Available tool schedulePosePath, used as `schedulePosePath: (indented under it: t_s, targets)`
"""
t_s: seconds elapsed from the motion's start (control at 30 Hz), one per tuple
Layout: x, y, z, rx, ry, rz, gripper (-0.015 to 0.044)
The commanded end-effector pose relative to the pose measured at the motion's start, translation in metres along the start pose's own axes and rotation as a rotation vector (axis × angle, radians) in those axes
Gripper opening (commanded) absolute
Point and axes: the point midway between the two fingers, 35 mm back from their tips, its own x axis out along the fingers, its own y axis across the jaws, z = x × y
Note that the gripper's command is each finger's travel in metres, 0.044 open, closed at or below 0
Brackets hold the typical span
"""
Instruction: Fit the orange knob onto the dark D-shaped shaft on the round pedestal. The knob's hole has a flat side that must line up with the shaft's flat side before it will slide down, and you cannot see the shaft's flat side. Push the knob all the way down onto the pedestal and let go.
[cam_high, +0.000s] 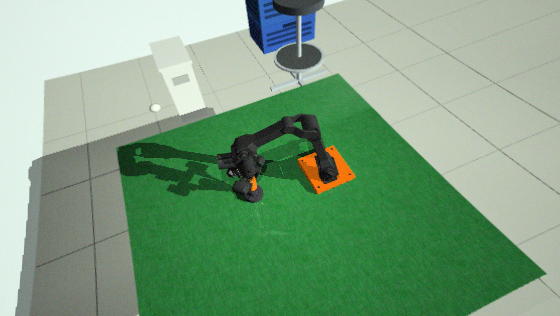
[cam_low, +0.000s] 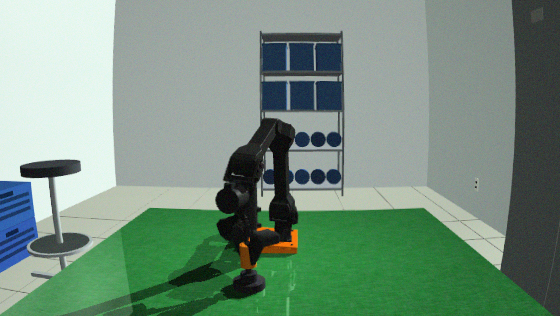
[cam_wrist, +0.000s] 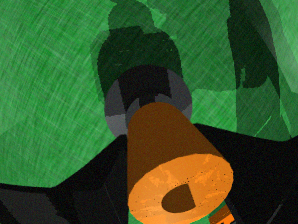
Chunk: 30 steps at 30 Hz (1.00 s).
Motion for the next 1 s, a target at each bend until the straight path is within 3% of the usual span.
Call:
schedulePosePath:
  t_s: [0.0,0.97]
  targets:
    - [-0.0003,0.0005,0.0020,0.003,-0.004,-0.003,0.0000]
    - [-0.0034,0.0034,0.0063,0.212,-0.004,-0.002,0.0000]
